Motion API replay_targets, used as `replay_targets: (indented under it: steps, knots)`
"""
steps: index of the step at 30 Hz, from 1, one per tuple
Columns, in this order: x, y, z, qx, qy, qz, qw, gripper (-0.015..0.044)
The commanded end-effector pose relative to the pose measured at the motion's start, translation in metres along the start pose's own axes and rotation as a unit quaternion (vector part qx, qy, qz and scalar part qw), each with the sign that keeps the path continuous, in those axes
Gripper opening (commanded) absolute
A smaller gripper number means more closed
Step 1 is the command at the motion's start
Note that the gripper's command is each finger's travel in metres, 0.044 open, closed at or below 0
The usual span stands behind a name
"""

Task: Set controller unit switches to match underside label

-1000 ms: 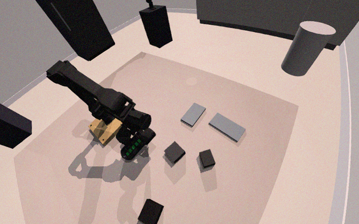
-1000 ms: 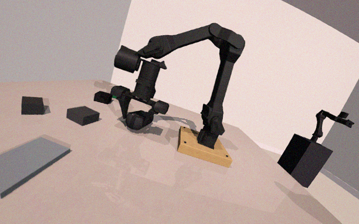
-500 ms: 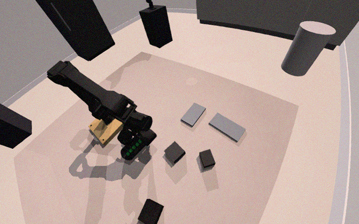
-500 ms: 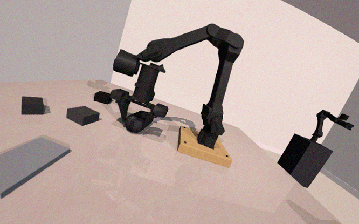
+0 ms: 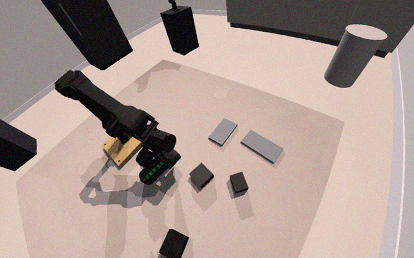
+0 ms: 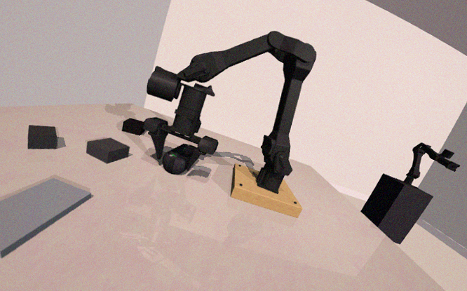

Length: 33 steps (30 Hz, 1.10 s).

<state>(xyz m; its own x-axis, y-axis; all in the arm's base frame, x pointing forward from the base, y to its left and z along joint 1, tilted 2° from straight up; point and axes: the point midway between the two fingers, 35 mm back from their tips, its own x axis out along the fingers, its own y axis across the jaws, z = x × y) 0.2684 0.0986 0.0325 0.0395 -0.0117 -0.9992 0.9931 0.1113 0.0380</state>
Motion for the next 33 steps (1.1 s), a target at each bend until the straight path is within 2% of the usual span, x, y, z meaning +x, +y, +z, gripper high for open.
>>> replay_targets:
  steps: [1, 9, 16, 33]
  knots:
    - [0.0, 0.0, 0.0, 0.0, 0.0, 0.0, 1.0, 0.044]
    - [-0.001, 0.0, 0.002, 0.0, 0.0, 0.0, 1.0, 0.044]
    - [-0.041, 0.0, 0.06, 0.0, -0.003, 0.0, 1.0, 0.044]
    - [-0.041, 0.0, 0.06, 0.0, -0.003, 0.0, 1.0, 0.044]
